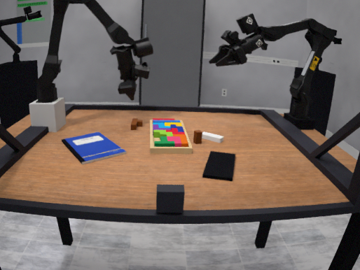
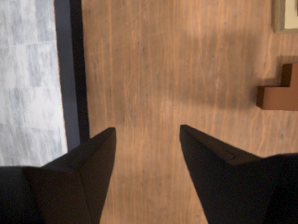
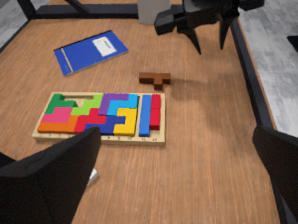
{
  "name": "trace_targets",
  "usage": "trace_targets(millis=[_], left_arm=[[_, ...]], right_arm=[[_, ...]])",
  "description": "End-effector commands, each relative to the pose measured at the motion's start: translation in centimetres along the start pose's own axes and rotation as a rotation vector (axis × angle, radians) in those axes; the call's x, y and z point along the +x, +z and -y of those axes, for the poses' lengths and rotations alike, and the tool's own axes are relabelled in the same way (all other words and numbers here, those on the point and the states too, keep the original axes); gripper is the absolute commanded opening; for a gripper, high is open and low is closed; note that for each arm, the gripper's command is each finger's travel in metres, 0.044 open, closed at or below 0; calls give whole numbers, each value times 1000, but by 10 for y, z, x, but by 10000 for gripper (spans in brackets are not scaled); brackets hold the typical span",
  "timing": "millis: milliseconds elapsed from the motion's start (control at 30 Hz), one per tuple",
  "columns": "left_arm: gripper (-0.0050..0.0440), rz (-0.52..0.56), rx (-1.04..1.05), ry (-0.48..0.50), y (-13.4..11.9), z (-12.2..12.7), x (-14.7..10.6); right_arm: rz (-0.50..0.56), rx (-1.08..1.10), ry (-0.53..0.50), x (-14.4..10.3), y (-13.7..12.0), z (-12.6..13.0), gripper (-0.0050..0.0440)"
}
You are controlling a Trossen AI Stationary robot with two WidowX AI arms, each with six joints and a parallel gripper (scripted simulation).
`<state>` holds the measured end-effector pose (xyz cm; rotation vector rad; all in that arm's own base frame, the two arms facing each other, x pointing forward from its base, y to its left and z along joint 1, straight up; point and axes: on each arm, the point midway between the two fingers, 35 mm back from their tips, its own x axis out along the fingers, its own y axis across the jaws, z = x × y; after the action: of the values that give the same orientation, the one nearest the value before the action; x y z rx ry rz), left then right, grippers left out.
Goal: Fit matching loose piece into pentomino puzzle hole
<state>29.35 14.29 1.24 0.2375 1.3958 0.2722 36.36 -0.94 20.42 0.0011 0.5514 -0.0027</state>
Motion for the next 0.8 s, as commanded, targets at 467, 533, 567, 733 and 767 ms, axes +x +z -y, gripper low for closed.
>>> trace_targets(millis=[467,533,567,733,767], left_arm=[[195,-140,-23,-330,46,107,11],[195,-140,-27,-329,46,106,11],[195,-140,-27,-329,46,107,12],[195,-158,-21,-328,38,109,19],[195,-158,-21,-328,37,110,20]], right_arm=[[19,-1,0,-4,9,0,440],[19,-1,0,-4,9,0,440],[19,-1,0,-4,9,0,440],[19,-1,0,-4,9,0,440],[19,-1,0,-4,9,0,440]])
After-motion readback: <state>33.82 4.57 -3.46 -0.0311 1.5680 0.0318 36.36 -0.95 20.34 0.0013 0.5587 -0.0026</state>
